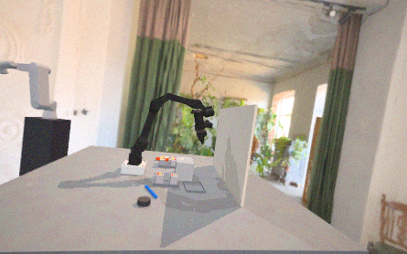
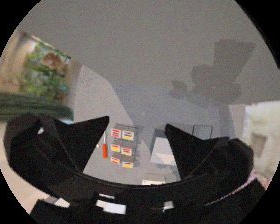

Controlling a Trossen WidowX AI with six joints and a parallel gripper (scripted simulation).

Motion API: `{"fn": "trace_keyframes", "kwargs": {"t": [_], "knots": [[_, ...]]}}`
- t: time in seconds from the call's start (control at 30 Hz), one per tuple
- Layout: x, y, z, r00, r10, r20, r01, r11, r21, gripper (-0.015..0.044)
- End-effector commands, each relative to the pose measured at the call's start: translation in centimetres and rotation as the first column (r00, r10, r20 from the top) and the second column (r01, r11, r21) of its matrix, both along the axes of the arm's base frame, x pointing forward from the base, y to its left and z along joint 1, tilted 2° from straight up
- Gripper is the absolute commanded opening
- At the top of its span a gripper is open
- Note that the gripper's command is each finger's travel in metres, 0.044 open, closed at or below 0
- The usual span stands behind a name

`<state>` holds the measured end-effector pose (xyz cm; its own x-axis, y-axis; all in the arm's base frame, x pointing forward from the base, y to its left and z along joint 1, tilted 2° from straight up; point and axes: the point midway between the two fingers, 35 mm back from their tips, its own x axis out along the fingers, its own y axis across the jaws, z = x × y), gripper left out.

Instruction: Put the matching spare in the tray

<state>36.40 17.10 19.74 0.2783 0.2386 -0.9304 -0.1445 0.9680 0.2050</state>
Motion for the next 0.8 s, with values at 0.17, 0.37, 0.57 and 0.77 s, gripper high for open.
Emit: {"fn": "trace_keyframes", "kwargs": {"t": [0.17,0.37,0.57,0.77], "knots": [[0.3,-12.0,-0.1,0.969,-0.043,-0.244,-0.022,0.965,-0.261,0.044],[0.3,-12.0,-0.2,0.969,-0.043,-0.244,-0.022,0.965,-0.261,0.044],[0.6,-12.1,-5.4,0.969,-0.043,-0.243,-0.022,0.965,-0.261,0.044],[0.5,-12.2,-6.0,0.969,-0.043,-0.243,-0.022,0.965,-0.261,0.044]]}}
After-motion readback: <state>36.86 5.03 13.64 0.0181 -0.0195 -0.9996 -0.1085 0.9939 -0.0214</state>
